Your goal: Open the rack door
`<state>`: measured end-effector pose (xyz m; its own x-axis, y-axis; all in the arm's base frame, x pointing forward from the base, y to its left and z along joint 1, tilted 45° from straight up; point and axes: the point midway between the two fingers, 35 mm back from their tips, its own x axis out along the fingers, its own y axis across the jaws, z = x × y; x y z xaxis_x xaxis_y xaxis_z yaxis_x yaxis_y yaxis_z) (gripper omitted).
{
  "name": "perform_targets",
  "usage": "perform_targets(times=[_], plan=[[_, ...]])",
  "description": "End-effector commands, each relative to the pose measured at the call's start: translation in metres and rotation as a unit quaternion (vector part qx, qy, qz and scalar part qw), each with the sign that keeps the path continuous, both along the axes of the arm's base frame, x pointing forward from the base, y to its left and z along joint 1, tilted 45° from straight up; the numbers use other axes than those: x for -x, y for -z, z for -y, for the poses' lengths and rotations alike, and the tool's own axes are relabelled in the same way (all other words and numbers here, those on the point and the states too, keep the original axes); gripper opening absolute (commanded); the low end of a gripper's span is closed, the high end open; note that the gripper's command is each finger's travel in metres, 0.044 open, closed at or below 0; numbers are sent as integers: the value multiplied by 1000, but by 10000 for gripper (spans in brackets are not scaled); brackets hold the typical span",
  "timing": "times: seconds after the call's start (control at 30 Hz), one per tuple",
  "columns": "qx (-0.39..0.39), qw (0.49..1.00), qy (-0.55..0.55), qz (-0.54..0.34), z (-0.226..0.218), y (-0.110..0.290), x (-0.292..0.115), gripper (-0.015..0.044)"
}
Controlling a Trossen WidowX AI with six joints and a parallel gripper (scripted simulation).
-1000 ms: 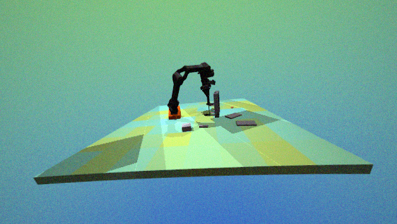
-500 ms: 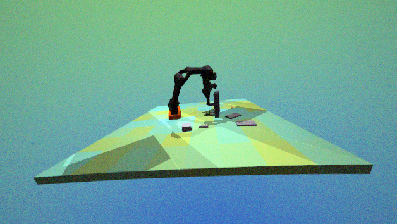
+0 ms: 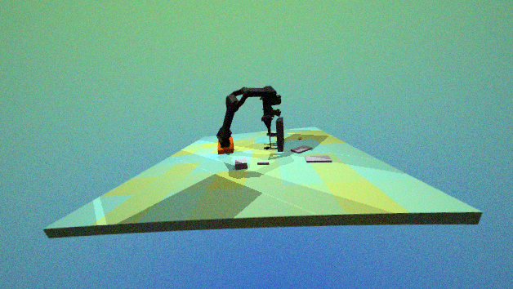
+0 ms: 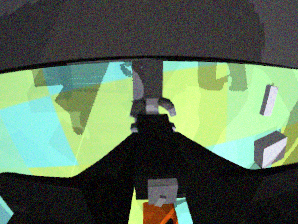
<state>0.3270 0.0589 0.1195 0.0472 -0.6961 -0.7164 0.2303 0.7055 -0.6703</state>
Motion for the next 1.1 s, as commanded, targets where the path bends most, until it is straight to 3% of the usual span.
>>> perform_targets(times=[0.0,0.3,0.57,0.8,1.07], plan=[[0,1000,-1,-3,1,1,0,54],[0,1000,2,-1,1,1,0,19],[-8,984,131,124,1,1,0,19],[-16,938,250,240,1,1,0,19],[-24,852,376,363,1,1,0,19]])
